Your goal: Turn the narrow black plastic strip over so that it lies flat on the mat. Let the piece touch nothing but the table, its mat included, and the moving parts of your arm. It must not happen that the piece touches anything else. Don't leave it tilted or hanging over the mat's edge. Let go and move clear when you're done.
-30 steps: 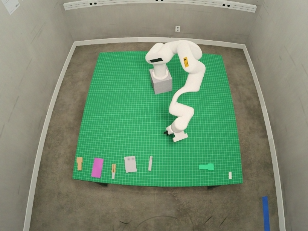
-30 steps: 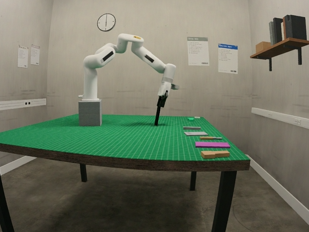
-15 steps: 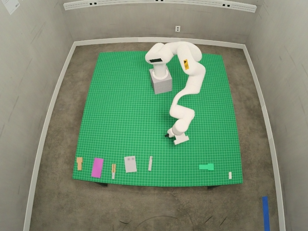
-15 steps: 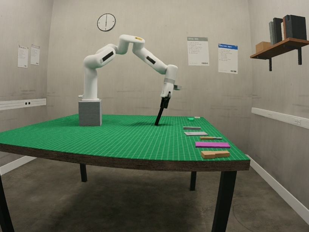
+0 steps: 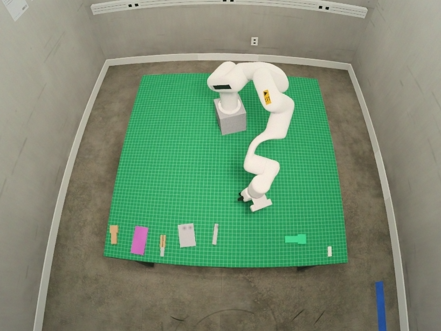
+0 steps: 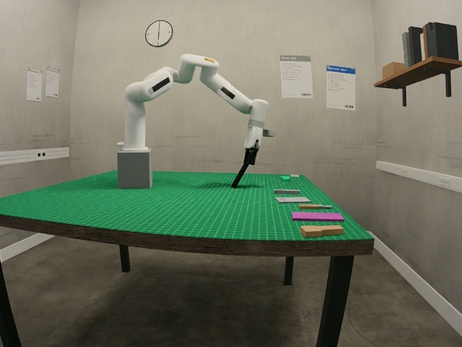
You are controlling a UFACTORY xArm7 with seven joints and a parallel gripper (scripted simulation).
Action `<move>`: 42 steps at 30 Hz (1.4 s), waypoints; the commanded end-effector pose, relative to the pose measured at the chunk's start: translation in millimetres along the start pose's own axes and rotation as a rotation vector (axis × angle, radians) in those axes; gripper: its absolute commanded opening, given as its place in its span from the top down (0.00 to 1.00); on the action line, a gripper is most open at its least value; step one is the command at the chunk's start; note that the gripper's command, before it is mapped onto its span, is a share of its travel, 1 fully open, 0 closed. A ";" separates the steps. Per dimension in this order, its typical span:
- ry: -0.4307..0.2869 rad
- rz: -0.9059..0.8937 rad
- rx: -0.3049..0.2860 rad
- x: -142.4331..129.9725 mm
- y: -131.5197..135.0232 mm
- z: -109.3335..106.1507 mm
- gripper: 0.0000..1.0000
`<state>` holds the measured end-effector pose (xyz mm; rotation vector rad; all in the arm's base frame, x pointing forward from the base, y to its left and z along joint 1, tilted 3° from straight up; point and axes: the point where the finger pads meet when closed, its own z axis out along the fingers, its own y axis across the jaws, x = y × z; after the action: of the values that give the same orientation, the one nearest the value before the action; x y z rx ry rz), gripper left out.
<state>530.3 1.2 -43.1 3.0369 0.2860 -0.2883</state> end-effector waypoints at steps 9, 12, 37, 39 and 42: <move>0.032 0.000 -0.001 18.2 0.7 6.7 0.46; 0.057 0.000 -0.001 21.4 0.7 9.1 0.46; 0.110 0.000 -0.001 53.4 0.8 42.0 0.46; 0.110 0.000 -0.001 53.6 0.8 42.2 0.46; 0.121 0.000 -0.001 54.5 0.7 43.8 0.46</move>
<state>571.4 5.9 -96.5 3.0574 0.2918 -0.1308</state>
